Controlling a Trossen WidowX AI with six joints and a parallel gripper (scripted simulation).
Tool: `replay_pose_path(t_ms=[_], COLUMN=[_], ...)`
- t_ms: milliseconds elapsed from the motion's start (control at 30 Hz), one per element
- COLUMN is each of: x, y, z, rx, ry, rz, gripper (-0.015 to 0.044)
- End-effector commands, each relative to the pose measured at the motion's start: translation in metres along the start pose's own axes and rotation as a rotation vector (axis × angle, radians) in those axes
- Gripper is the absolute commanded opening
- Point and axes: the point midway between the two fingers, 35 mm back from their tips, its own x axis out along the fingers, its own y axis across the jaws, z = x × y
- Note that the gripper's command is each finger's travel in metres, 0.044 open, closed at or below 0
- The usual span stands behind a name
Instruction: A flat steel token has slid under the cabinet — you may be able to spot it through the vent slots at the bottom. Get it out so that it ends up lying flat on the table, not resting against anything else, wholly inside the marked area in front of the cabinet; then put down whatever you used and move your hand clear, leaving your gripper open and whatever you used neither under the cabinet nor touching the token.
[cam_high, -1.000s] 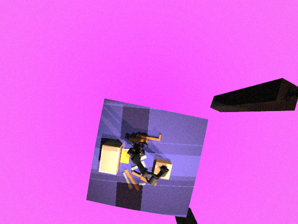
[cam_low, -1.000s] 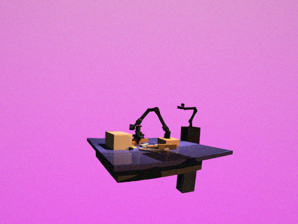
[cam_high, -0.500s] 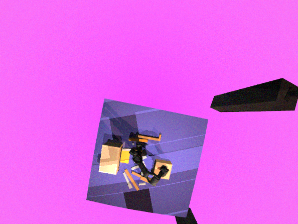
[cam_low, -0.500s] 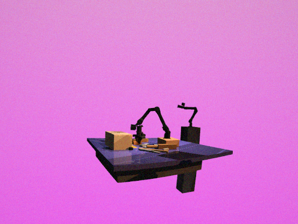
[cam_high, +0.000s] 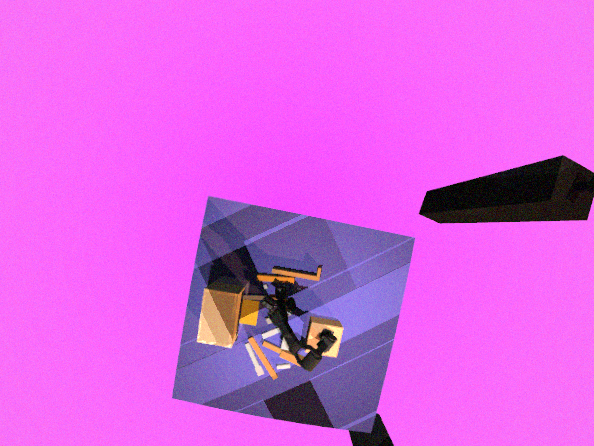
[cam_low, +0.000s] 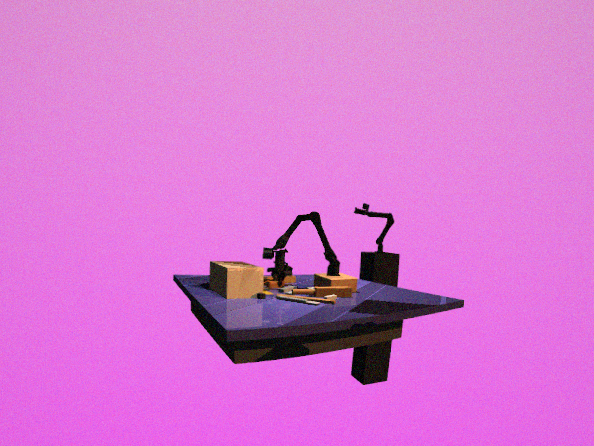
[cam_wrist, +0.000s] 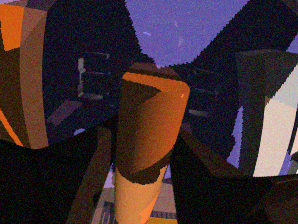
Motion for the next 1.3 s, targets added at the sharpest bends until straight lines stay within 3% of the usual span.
replay_pose_path(t_ms=[0, 1267], x=[0.001, 0.001], y=[0.000, 0.005], z=[0.008, 0.064], rx=[0.000, 0.000], ry=[-0.003, -0.008], rz=[-0.003, -0.003], gripper=[0.0000, 0.0000])
